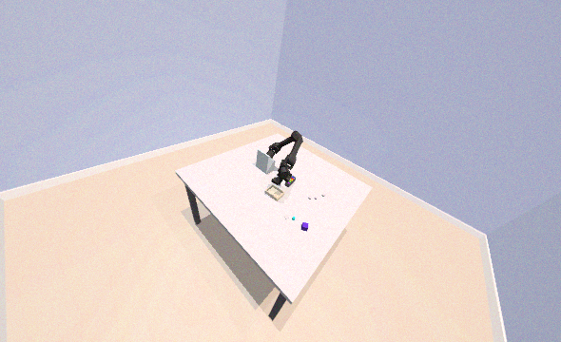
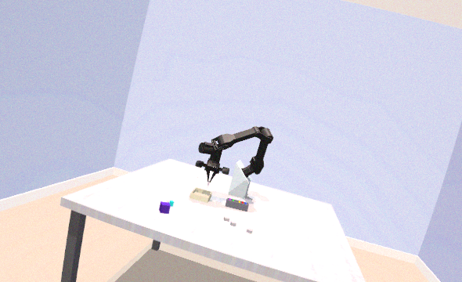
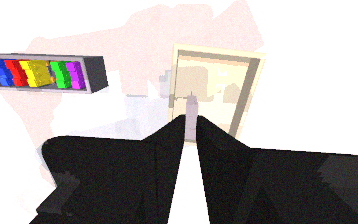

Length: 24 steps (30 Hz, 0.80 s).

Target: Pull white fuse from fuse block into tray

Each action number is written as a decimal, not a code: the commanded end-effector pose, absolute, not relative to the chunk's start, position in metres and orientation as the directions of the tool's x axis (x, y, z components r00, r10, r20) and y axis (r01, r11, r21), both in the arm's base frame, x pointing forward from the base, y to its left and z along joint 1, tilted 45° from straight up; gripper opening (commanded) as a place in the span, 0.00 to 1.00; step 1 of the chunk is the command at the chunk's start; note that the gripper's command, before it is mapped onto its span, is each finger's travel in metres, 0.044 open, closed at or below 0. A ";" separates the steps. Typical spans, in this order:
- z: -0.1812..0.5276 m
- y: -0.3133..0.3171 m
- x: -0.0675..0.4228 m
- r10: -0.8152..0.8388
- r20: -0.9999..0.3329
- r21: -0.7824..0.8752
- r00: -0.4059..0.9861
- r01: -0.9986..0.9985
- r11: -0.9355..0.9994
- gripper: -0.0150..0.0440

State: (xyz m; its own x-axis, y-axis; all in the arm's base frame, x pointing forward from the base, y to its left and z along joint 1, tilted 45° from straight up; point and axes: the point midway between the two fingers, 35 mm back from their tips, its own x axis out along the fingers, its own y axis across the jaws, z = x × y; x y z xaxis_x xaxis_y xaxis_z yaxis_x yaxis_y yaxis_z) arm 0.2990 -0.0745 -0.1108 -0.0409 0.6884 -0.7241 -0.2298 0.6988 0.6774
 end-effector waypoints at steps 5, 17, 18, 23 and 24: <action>-0.133 -0.092 0.292 0.693 -0.719 0.683 -0.047 -0.233 0.692 0.25; -0.144 -0.081 0.292 0.694 -0.719 0.683 -0.047 -0.233 0.692 0.25; -0.146 -0.080 0.292 0.694 -0.719 0.683 -0.047 -0.233 0.692 0.25; -0.151 -0.074 0.291 0.694 -0.719 0.683 -0.047 -0.233 0.692 0.25; -0.153 -0.073 0.291 0.694 -0.718 0.684 -0.047 -0.233 0.692 0.25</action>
